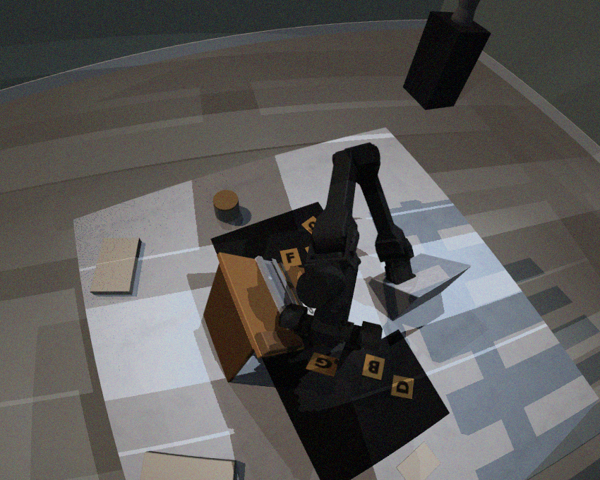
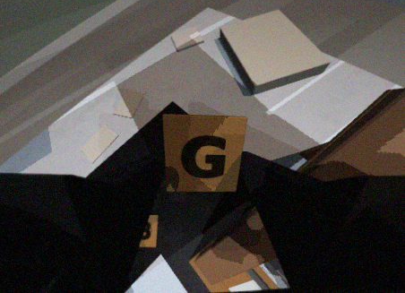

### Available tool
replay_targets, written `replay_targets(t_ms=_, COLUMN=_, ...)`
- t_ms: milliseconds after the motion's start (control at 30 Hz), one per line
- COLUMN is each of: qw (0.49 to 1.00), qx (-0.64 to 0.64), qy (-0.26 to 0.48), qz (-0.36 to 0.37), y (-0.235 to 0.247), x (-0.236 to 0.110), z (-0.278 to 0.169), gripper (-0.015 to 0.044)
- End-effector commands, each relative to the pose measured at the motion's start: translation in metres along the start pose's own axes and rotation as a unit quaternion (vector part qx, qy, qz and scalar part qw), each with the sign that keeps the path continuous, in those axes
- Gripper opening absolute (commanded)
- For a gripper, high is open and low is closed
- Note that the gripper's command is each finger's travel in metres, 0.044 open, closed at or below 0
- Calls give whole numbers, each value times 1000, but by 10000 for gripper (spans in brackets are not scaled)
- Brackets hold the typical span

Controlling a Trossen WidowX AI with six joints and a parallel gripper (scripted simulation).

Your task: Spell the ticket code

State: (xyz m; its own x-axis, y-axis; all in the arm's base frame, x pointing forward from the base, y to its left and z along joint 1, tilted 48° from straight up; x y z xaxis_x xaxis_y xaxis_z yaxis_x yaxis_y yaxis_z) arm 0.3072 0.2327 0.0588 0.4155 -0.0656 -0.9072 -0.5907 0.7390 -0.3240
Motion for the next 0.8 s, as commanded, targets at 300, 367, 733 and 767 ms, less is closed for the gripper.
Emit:
replay_targets(t_ms=300, qw=997, qx=-27, qy=-77, qz=-7, y=-42, x=-46, z=5, gripper=0)
replay_targets(t_ms=367, qw=996, qx=-28, qy=-88, qz=-11, y=-50, x=-53, z=5, gripper=0)
replay_targets(t_ms=733, qw=989, qx=-4, qy=-136, qz=-61, y=-109, x=-92, z=-9, gripper=0)
replay_targets(t_ms=767, qw=988, qx=0, qy=-140, qz=-66, y=-114, x=-95, z=-11, gripper=0)
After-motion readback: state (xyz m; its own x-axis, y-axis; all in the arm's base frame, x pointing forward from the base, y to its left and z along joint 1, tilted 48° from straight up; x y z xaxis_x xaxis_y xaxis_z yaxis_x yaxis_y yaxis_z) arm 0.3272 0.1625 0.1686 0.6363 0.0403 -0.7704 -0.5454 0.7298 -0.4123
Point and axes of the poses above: the point midway between the two fingers, 35 mm back from their tips, its own x axis out along the fingers, its own y axis across the jaws, z = x × y, the point moved 1 cm from there along -x, back along the fingers, and after that the axes turned 15 degrees about x, right-handed, at the moved point
